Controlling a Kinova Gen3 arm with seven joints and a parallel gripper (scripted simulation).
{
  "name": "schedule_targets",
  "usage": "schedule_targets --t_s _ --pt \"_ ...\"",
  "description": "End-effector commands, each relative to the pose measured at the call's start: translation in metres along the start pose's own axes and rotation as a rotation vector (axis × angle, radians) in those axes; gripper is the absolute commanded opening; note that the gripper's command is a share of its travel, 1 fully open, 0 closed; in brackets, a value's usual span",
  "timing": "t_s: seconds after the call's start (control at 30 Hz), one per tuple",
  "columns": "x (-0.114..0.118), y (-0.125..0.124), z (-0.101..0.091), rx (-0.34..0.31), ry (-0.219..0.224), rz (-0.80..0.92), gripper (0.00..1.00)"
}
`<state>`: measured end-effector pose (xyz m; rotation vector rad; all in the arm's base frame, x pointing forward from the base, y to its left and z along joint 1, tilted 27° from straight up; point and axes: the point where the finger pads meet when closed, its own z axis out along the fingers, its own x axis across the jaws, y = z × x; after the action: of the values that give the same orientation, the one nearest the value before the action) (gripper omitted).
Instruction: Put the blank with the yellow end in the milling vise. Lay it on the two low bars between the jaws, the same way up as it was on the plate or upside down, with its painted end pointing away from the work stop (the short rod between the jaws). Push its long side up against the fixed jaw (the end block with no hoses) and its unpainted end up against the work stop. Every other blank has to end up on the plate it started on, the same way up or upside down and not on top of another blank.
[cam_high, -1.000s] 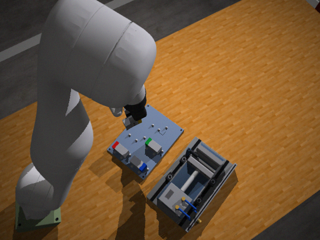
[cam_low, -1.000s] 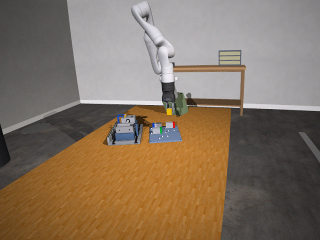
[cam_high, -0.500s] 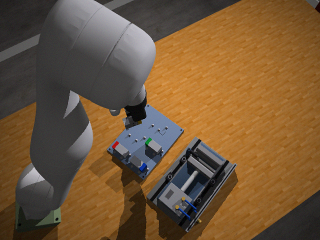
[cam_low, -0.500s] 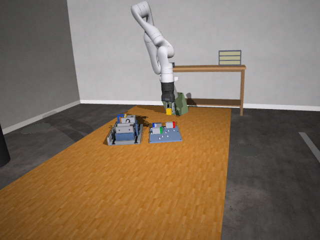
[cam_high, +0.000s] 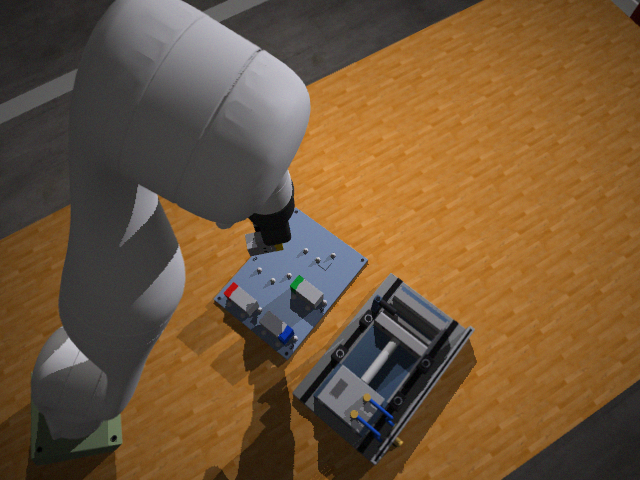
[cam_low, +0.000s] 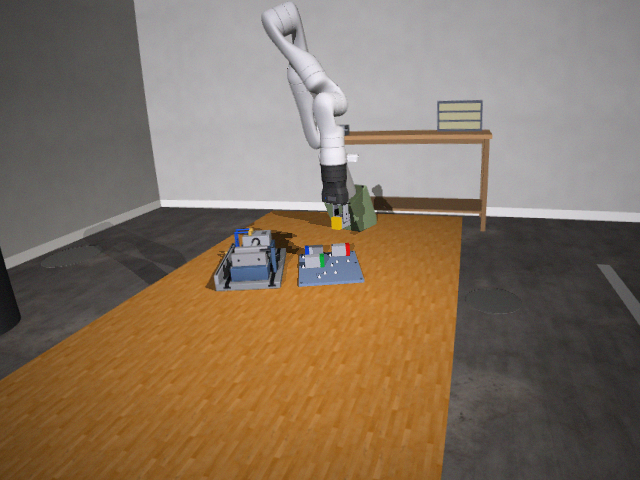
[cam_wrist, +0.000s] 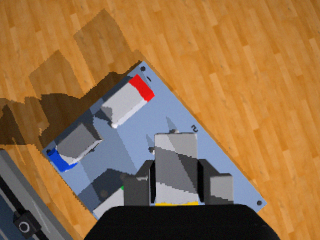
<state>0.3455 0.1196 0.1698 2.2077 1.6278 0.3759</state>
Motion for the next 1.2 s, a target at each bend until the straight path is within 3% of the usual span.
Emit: schedule_targets --t_s 0.0,1.17 --pt "0.0004 0.0000 -0.0007 -0.002 0.002 0.030 0.00" --pt "0.0005 -0.0001 -0.0009 0.000 0.002 0.503 0.00"
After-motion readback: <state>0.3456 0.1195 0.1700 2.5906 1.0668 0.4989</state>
